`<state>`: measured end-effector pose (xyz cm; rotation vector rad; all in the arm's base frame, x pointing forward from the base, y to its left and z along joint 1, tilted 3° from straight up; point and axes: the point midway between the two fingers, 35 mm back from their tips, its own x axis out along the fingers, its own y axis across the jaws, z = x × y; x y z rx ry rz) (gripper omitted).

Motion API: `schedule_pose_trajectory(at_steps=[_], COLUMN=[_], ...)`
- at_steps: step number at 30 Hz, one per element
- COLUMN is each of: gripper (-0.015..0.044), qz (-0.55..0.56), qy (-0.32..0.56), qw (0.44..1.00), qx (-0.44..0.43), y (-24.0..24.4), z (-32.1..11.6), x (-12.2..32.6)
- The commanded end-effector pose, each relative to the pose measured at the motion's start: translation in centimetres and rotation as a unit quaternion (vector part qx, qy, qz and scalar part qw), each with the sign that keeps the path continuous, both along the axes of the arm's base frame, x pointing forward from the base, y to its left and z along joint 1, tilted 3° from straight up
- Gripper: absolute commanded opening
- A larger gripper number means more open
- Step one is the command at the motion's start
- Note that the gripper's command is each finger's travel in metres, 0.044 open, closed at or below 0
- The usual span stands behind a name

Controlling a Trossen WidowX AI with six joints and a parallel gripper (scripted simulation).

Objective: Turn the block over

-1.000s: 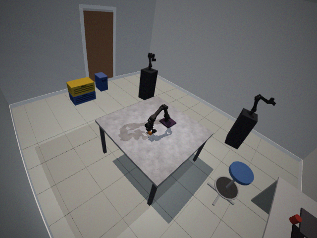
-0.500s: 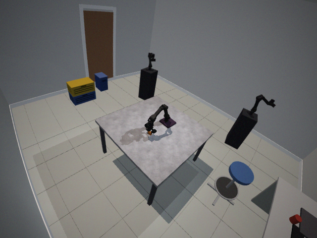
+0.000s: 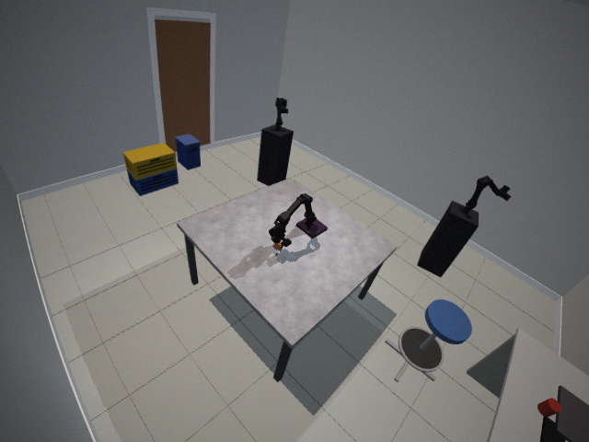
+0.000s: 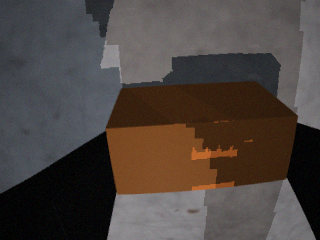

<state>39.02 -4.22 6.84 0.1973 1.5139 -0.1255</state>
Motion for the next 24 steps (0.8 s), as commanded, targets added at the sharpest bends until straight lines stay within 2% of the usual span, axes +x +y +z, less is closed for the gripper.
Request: schedule_pose_trajectory(at_steps=[1, 6, 24], gripper=[0.0, 0.0, 0.0], qz=[-0.001, -0.001, -0.006], qy=[-0.01, -0.02, -0.142], qw=[1.0, 1.0, 0.989], qx=[0.0, -0.002, -0.03], y=[0.0, 0.0, 0.0], z=[1.8, 1.7, 0.6], x=[0.1, 0.2, 0.7])
